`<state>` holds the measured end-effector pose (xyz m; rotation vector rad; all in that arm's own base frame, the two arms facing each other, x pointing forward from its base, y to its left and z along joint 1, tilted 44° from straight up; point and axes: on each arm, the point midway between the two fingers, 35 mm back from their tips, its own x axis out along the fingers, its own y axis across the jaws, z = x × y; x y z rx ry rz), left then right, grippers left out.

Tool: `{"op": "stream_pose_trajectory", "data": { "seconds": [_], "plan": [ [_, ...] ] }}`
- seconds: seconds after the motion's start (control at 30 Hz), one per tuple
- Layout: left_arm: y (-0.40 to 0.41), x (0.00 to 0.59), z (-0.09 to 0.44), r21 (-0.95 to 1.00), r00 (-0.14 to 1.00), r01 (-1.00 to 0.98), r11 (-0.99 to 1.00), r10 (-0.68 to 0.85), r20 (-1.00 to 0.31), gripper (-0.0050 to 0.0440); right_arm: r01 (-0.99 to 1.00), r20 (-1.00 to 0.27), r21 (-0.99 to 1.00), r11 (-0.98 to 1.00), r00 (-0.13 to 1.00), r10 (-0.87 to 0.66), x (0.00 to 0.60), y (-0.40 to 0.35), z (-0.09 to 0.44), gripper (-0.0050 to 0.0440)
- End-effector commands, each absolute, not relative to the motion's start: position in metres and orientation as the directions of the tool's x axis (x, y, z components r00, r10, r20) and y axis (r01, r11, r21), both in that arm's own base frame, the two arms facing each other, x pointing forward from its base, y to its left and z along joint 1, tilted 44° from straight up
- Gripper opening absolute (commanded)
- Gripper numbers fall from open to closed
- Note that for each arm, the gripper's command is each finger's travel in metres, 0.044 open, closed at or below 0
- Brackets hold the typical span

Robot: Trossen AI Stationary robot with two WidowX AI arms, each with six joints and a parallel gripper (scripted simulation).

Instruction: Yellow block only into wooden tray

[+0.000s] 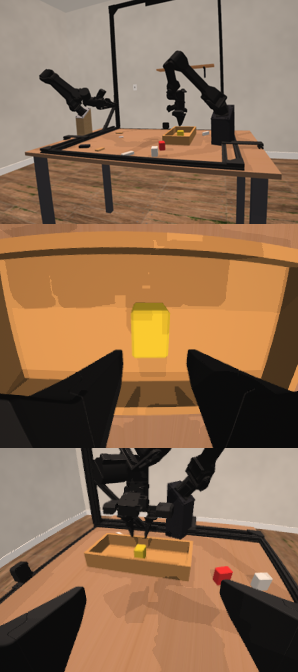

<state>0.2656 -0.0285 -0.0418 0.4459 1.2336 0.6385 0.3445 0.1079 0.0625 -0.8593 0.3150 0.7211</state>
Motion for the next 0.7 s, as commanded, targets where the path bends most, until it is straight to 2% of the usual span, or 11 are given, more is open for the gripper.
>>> {"op": "stream_pose_trajectory", "data": {
  "seconds": [0.0, 0.2, 0.5, 0.67],
  "plan": [
    [-0.0304, 0.2617, -0.0367, 0.640, 0.174, -0.210, 0.739, 0.672, -0.720, 0.0184, -0.690, -0.525, -0.576, 0.438, 0.723, 0.448, 0.3443, 0.1080, 0.0622, 0.0400],
    [-0.0304, 0.2617, -0.0367, 0.640, 0.174, -0.210, 0.739, 0.672, -0.720, 0.0184, -0.690, -0.525, -0.576, 0.438, 0.723, 0.448, 0.3443, 0.1080, 0.0622, 0.0400],
    [-0.0304, 0.2617, -0.0367, 0.640, 0.174, -0.210, 0.739, 0.672, -0.720, 0.0400, -0.690, -0.525, -0.576, 0.438, 0.723, 0.448, 0.3443, 0.1080, 0.0622, 0.0400],
    [-0.0304, 0.2617, -0.0367, 0.640, 0.174, -0.210, 0.739, 0.672, -0.720, 0.0400, -0.690, -0.525, -0.576, 0.438, 0.723, 0.448, 0.3443, 0.1080, 0.0622, 0.0400]
  ]
}}
